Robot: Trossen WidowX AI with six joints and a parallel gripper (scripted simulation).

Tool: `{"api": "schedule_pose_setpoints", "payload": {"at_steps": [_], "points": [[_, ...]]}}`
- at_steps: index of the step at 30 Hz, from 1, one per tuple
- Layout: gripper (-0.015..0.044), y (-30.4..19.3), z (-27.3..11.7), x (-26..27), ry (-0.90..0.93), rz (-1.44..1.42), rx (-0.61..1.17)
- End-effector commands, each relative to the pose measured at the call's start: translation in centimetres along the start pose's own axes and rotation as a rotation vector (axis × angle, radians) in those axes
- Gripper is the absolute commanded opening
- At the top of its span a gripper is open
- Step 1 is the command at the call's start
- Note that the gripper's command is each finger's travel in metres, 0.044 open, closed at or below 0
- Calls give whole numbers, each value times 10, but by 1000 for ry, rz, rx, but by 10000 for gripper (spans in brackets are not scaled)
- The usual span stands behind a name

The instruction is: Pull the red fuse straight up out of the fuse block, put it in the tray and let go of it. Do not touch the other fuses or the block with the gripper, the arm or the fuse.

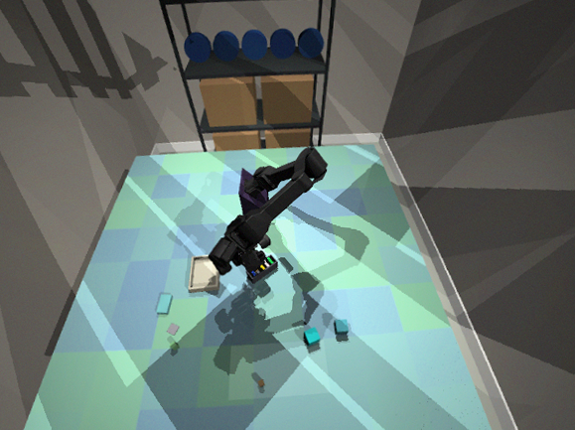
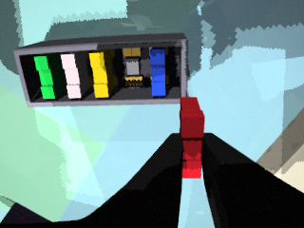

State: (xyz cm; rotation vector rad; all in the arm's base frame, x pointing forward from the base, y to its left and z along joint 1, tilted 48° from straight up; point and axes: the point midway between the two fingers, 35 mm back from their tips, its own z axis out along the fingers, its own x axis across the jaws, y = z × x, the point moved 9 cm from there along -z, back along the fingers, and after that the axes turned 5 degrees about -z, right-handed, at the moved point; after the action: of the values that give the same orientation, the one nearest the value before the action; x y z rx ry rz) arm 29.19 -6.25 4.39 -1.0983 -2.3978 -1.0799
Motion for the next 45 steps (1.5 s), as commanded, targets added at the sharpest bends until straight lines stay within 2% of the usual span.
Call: {"api": "schedule_pose_setpoints", "payload": {"at_steps": [1,27,45], "points": [[0,-11,-3,-19,-9,-2,4],[0,-113,1,-110,-2,-7,1],[0,-116,20,-112,-2,-7,0]]}}
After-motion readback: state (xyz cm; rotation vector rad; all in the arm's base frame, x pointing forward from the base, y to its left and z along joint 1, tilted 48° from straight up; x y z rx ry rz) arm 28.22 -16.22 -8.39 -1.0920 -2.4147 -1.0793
